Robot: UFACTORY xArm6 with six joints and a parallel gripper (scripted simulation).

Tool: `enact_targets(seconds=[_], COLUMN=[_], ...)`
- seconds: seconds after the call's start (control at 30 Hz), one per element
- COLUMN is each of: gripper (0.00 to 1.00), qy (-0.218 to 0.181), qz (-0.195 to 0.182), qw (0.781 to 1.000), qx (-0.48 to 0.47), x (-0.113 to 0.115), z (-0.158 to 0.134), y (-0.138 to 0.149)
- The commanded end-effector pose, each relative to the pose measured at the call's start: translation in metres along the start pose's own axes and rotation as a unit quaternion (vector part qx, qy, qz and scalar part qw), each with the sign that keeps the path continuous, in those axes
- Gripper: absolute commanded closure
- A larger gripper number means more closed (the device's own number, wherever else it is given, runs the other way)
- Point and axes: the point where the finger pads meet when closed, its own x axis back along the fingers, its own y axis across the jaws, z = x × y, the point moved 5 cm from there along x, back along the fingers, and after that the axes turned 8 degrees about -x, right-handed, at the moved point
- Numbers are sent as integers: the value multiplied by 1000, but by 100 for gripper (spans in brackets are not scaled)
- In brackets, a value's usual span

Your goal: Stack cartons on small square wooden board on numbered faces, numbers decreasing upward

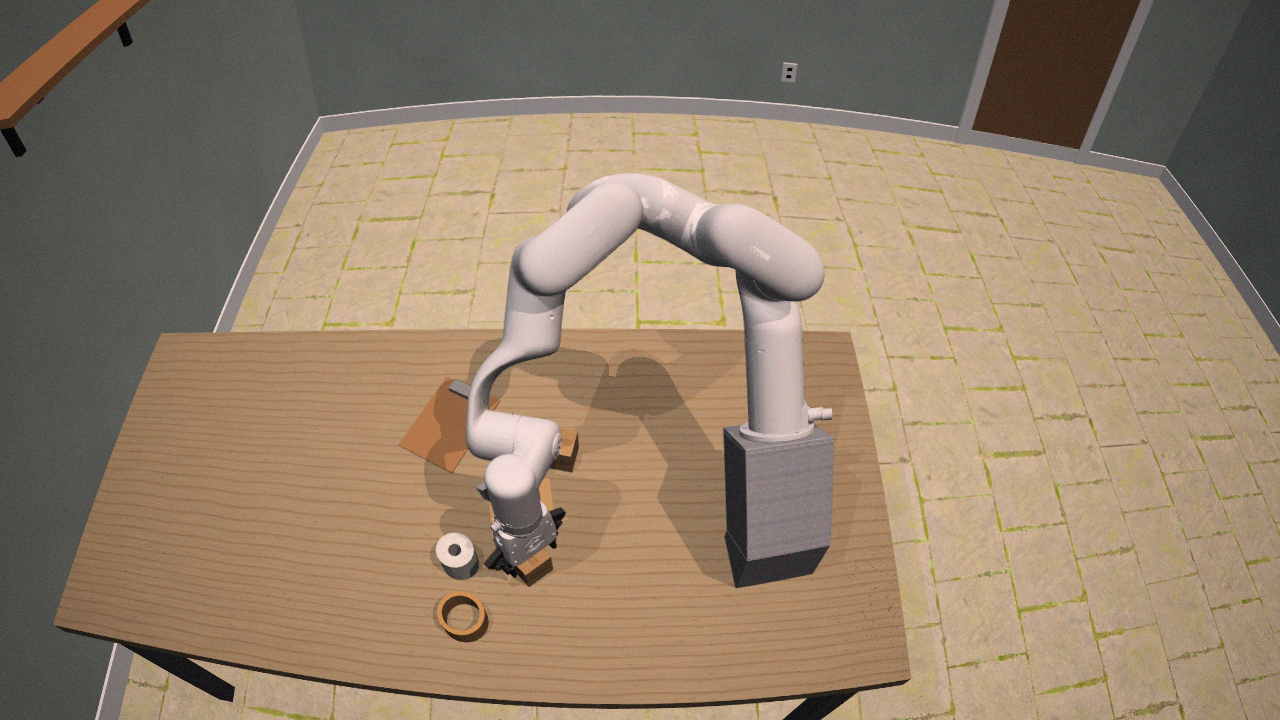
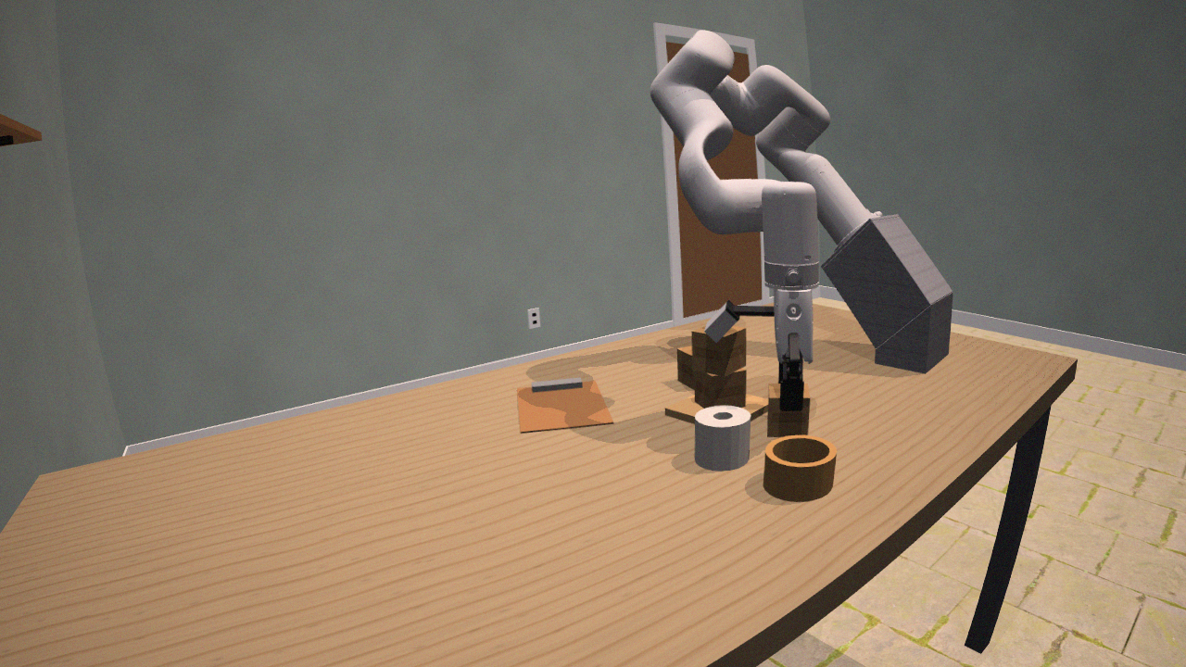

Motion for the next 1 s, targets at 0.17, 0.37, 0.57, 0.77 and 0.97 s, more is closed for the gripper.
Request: enact_targets(seconds=[0.17, 0.37, 0.57, 0.77, 0.97], gripper=[0, 0, 0, 0, 0], qy=[0, 0, 0, 0, 0], qz=[2, 2, 2, 2, 2], qw=[1000, 1000, 1000, 1000, 1000], qx=[0, 0, 0, 0, 0], x=[-6, -9, -11, -12, -13], z=[0, 0, 0, 0, 0], y=[-1, -1, -1, -1, -1])
